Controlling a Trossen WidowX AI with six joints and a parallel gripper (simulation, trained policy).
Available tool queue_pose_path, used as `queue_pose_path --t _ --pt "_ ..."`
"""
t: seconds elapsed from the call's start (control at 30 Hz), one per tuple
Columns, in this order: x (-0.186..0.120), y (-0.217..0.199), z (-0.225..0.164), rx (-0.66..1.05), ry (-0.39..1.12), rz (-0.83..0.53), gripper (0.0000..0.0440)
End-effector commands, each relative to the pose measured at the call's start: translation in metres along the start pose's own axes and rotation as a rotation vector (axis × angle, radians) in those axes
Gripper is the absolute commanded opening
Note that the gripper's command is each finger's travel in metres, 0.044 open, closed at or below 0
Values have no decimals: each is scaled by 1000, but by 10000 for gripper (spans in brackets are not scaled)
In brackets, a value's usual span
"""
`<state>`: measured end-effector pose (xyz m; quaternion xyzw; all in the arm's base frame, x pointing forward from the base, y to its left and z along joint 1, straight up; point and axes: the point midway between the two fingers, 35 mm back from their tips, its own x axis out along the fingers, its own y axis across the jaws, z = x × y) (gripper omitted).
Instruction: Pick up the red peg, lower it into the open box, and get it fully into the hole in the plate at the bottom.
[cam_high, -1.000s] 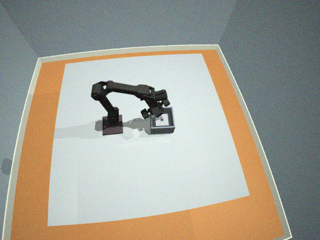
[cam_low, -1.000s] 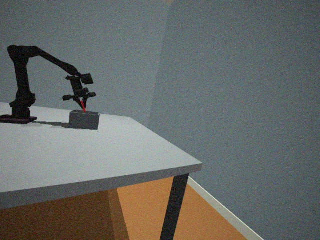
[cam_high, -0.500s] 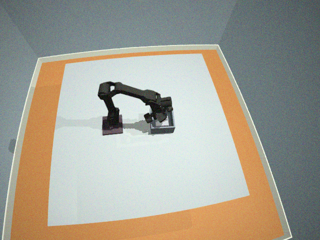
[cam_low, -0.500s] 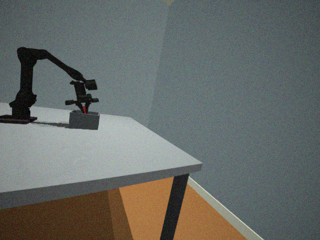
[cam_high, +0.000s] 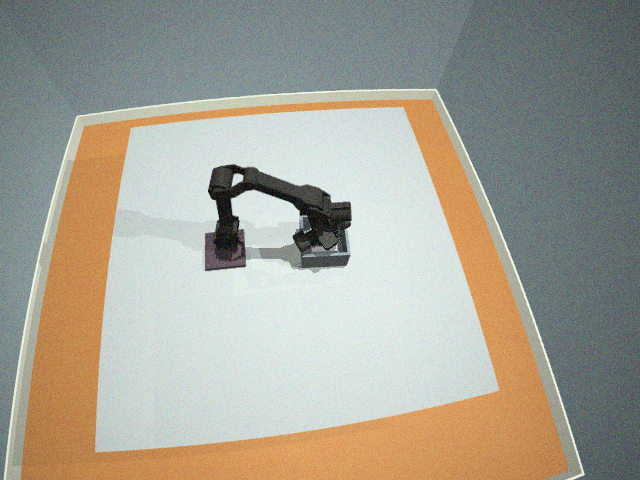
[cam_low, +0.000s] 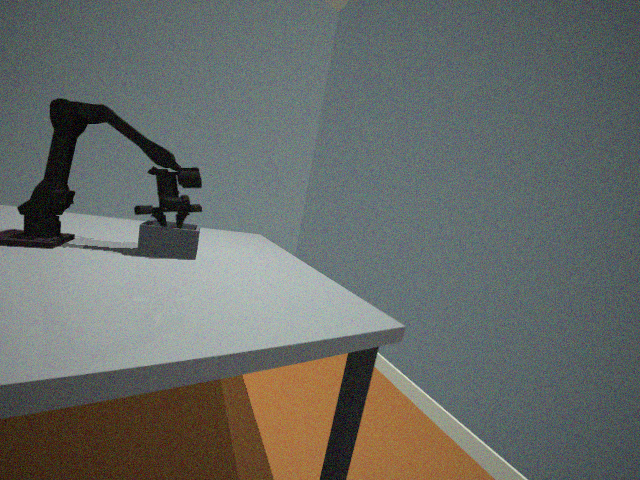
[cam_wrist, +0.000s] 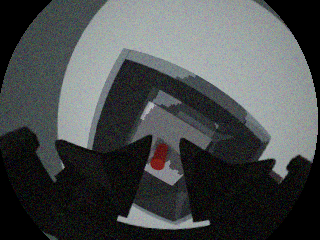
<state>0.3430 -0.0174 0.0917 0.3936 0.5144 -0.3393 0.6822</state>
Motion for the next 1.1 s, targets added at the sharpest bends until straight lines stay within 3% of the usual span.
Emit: queue_pose_path --t 0.0,1.07 --pt "-2 7 8 -13 -4 1 158" --pt "-4 10 78 -19 1 -55 140"
